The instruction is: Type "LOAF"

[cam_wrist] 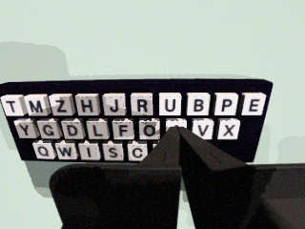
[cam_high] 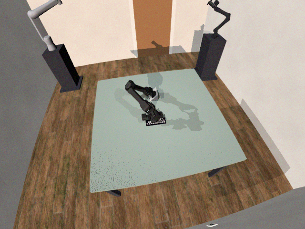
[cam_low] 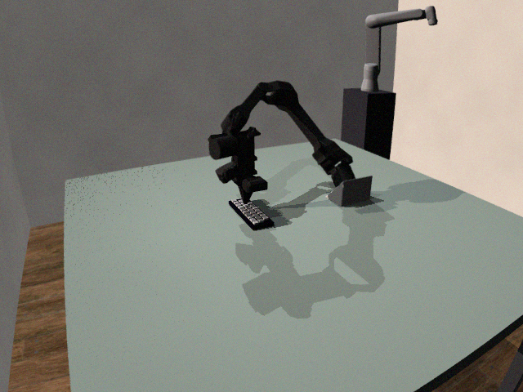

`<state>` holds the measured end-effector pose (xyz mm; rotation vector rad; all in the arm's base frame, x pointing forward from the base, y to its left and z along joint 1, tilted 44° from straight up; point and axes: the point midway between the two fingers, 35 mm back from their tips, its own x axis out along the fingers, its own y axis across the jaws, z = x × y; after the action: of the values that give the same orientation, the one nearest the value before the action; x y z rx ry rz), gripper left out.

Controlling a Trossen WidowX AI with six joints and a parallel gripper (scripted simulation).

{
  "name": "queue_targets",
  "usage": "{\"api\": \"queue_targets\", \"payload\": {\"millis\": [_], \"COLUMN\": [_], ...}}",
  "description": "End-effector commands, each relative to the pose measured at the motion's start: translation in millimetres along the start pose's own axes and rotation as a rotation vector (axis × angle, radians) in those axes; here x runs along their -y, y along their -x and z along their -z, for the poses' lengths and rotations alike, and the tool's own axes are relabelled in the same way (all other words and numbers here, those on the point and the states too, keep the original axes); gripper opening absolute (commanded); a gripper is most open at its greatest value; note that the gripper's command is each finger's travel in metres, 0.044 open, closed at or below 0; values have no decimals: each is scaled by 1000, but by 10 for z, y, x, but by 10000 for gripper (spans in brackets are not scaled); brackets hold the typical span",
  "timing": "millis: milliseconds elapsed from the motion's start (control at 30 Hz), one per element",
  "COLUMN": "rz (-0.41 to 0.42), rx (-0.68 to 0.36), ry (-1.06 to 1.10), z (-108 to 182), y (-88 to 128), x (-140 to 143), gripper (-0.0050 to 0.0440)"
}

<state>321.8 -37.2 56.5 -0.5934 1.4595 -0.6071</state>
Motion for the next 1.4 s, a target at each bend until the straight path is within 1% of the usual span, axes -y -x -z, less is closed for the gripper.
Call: {"api": "queue_targets", "payload": {"millis": [0, 1367], "rz": [5, 5], "rx": [-4, -3], "ry": [6, 6], "z": [13, 14], "y": [-67, -99], "x": [3, 3], "gripper": [0, 0]}}
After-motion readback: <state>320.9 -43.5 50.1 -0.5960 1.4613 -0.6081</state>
